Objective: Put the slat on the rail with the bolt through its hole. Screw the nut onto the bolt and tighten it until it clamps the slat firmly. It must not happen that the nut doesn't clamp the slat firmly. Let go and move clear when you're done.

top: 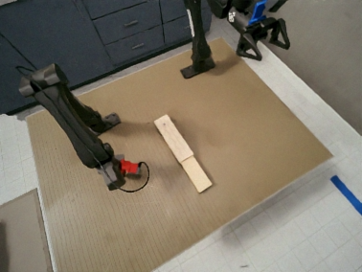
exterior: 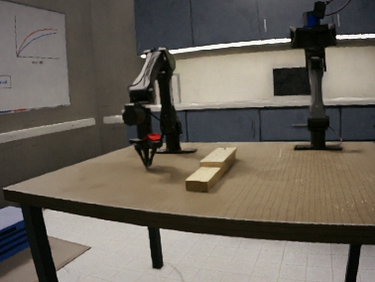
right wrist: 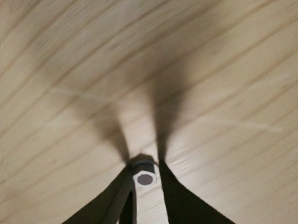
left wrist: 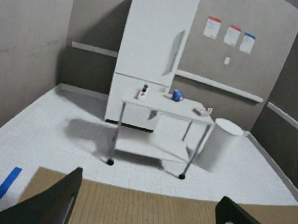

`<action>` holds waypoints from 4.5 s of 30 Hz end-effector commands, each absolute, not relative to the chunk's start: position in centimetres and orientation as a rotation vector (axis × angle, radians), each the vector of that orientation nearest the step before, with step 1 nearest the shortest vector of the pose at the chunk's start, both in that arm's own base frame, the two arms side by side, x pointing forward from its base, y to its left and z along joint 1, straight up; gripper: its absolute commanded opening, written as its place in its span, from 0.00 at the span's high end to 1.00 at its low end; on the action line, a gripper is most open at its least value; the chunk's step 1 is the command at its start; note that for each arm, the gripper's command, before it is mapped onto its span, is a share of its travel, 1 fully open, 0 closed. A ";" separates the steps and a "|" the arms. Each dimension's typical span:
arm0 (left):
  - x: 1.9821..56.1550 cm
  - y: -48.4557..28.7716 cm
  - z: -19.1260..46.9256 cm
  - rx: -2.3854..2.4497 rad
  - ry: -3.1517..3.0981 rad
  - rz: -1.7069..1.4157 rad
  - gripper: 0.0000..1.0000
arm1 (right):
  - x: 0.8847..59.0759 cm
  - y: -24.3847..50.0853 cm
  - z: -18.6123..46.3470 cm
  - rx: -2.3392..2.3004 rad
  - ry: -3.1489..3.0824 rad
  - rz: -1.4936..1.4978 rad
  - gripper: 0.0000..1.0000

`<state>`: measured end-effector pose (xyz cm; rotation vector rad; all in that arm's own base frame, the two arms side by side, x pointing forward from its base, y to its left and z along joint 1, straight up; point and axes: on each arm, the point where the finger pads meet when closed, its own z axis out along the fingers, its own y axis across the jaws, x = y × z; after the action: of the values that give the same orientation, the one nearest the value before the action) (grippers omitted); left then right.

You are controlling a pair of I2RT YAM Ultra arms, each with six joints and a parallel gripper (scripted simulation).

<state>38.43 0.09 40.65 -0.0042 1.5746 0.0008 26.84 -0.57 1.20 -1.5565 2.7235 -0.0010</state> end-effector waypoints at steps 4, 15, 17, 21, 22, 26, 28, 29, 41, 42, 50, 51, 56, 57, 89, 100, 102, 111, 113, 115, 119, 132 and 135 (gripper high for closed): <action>38.1 0.1 41.2 0.000 1.559 0.000 0.00 | 27.1 -0.6 1.4 -1.552 2.716 -0.009 0.88; 38.1 0.1 41.2 0.000 1.559 0.000 0.00 | 27.1 -0.6 1.4 -1.552 2.716 -0.009 0.88; 38.1 0.1 41.2 0.000 1.559 0.000 0.00 | 27.1 -0.6 1.4 -1.552 2.716 -0.009 0.88; 38.1 0.1 41.2 0.000 1.559 0.000 0.00 | 27.1 -0.6 1.4 -1.552 2.716 -0.009 0.88; 38.1 0.1 41.2 0.000 1.559 0.000 0.00 | 27.1 -0.6 1.4 -1.552 2.716 -0.009 0.88; 38.1 0.1 41.2 0.000 1.559 0.000 0.00 | 27.0 -0.6 1.6 -1.552 2.717 -0.008 0.88; 38.1 0.1 41.2 0.000 1.559 0.000 0.00 | 27.1 -0.6 1.8 -1.552 2.716 -0.009 0.88; 38.1 0.1 41.2 0.000 1.559 0.000 0.00 | 27.1 -0.6 1.9 -1.552 2.716 -0.009 0.88; 38.1 0.1 41.2 0.000 1.559 0.000 0.00 | 27.2 -0.6 3.2 -1.551 2.717 -0.009 0.88; 38.1 0.1 41.2 0.000 1.559 0.000 0.00 | 27.2 -0.7 3.4 -1.551 2.718 -0.009 0.88; 38.1 0.1 41.2 0.000 1.559 0.000 0.00 | 27.2 -0.7 4.2 -1.551 2.718 -0.009 0.88; 38.1 0.1 41.2 0.000 1.559 0.000 0.00 | 27.2 -0.7 4.3 -1.551 2.719 -0.009 0.88; 38.1 0.1 41.2 0.000 1.559 0.000 0.00 | 27.2 -0.7 5.0 -1.551 2.719 -0.009 0.88; 38.1 0.1 41.2 0.000 1.559 0.000 0.00 | 27.2 -0.7 5.1 -1.550 2.719 -0.009 0.88; 38.1 0.1 41.2 0.000 1.559 0.000 0.00 | 26.9 -1.1 8.7 -1.549 2.720 -0.019 0.88; 38.1 0.1 41.2 0.000 1.559 0.000 0.00 | 26.9 -1.1 8.7 -1.546 2.721 -0.021 0.88; 38.1 0.1 41.2 0.000 1.559 0.000 0.00 | 26.9 -1.1 8.7 -1.546 2.721 -0.021 0.88; 38.1 0.1 41.2 0.000 1.559 0.000 0.00 | 26.8 -0.9 8.3 -1.559 2.717 -0.011 0.88; 38.1 0.1 41.2 0.000 1.559 0.000 0.00 | 26.9 -0.6 8.5 -1.599 2.700 -0.014 0.88; 38.1 0.1 41.2 0.000 1.559 0.000 0.00 | 27.1 0.2 8.6 -1.677 2.652 -0.013 0.88; 38.1 0.1 41.2 0.000 1.559 0.000 0.00 | 27.3 1.3 8.6 -1.763 2.592 -0.006 0.88; 38.1 0.1 41.2 0.000 1.559 0.000 0.00 | 27.7 7.8 8.9 -2.269 2.163 -0.007 0.88; 38.1 0.1 41.2 0.000 1.559 0.000 0.00 | 27.7 8.3 9.0 -2.303 2.127 -0.007 0.88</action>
<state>38.43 0.09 40.65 -0.0042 1.5746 0.0008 27.43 7.49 8.36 -2.2183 2.2121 -0.0103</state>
